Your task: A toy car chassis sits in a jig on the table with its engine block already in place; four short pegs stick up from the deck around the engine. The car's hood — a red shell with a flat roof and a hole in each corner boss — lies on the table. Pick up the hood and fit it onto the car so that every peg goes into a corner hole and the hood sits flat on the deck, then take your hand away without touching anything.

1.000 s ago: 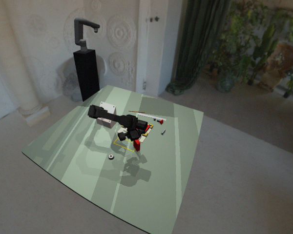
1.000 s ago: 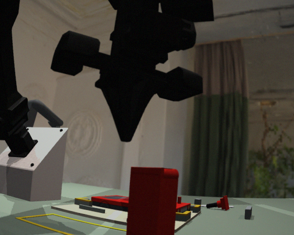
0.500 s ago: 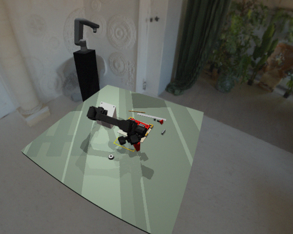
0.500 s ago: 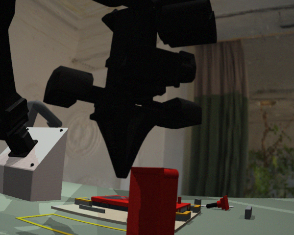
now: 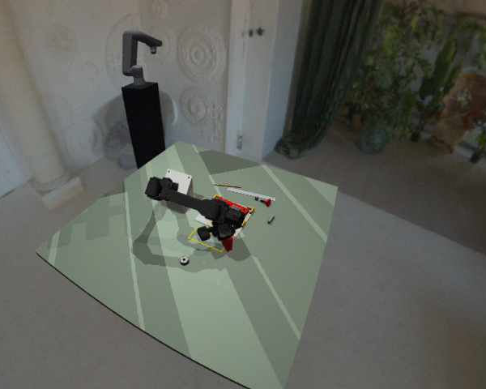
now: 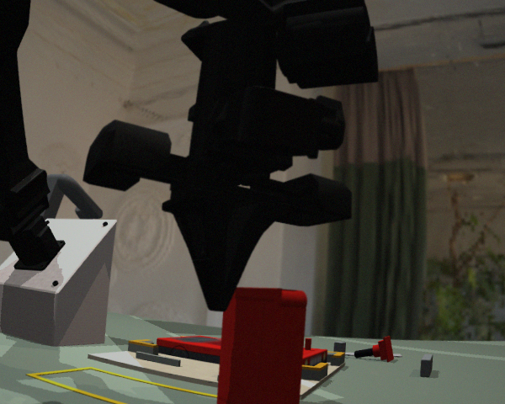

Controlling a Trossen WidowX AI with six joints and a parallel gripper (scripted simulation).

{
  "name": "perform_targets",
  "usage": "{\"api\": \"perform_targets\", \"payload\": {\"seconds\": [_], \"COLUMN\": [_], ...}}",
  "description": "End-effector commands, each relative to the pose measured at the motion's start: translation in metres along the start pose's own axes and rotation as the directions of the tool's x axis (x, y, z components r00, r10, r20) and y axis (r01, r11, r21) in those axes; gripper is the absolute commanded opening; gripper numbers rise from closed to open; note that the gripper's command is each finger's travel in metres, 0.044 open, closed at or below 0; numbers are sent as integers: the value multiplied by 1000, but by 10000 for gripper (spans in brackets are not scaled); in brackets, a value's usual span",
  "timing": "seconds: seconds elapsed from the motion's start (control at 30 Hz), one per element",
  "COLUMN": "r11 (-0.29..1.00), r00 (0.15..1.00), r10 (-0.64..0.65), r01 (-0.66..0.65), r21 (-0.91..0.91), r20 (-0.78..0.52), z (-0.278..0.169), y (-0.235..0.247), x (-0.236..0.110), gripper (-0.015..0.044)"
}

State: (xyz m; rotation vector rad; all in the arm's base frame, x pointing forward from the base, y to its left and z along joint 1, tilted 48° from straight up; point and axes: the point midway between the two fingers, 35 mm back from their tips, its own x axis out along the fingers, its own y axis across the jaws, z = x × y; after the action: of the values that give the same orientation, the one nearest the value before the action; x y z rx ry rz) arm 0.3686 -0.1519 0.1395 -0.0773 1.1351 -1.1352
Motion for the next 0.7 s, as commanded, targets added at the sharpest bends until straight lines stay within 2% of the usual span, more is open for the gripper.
{"api": "perform_targets", "payload": {"seconds": [0.0,0.67], "r11": [1000,1000], "r00": [1000,1000], "r10": [3,4], "r01": [-3,-4], "r21": [6,6], "r20": [-2,-3], "z": [1,2], "y": [4,19], "x": [0,0], "gripper": [0,0]}}
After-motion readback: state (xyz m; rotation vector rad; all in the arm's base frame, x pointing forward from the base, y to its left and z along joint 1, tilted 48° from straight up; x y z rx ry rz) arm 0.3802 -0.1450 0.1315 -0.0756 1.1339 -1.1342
